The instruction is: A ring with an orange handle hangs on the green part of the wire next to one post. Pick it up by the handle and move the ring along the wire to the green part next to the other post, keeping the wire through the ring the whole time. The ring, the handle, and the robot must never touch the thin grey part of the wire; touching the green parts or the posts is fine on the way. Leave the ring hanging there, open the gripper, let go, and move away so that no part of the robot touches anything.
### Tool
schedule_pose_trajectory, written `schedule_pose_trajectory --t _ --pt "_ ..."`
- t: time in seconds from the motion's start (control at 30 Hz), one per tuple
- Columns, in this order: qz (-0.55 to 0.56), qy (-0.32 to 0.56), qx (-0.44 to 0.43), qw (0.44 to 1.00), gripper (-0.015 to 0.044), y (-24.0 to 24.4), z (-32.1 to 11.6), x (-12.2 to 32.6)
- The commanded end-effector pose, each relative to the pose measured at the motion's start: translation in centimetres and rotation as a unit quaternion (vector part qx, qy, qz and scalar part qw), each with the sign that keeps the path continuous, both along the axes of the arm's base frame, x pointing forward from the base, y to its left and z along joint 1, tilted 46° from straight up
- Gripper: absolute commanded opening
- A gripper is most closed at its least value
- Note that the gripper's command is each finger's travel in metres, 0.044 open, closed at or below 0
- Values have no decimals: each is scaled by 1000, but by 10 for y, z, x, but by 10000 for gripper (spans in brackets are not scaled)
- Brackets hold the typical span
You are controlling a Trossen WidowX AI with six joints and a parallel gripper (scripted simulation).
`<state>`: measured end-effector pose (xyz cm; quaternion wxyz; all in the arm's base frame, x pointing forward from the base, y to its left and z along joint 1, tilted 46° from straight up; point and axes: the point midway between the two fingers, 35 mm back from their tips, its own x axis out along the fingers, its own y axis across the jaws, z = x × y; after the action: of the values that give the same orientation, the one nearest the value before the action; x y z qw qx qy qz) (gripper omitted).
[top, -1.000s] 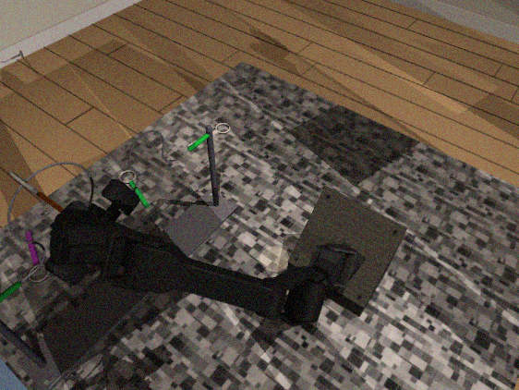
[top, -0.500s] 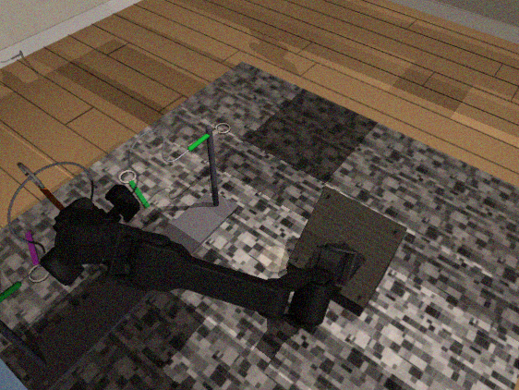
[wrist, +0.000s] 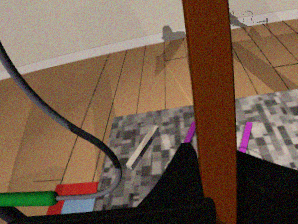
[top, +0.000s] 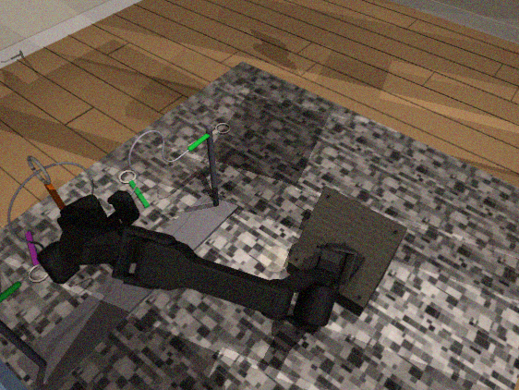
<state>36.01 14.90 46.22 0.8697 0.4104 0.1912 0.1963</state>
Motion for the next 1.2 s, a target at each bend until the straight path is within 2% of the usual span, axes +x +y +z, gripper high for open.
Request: schedule_pose_trajectory --t 0.0,1.17 --pt "2 4 22 1000 -150 2 0 -1" --pt "1 30 237 971 -150 9 15 -1"
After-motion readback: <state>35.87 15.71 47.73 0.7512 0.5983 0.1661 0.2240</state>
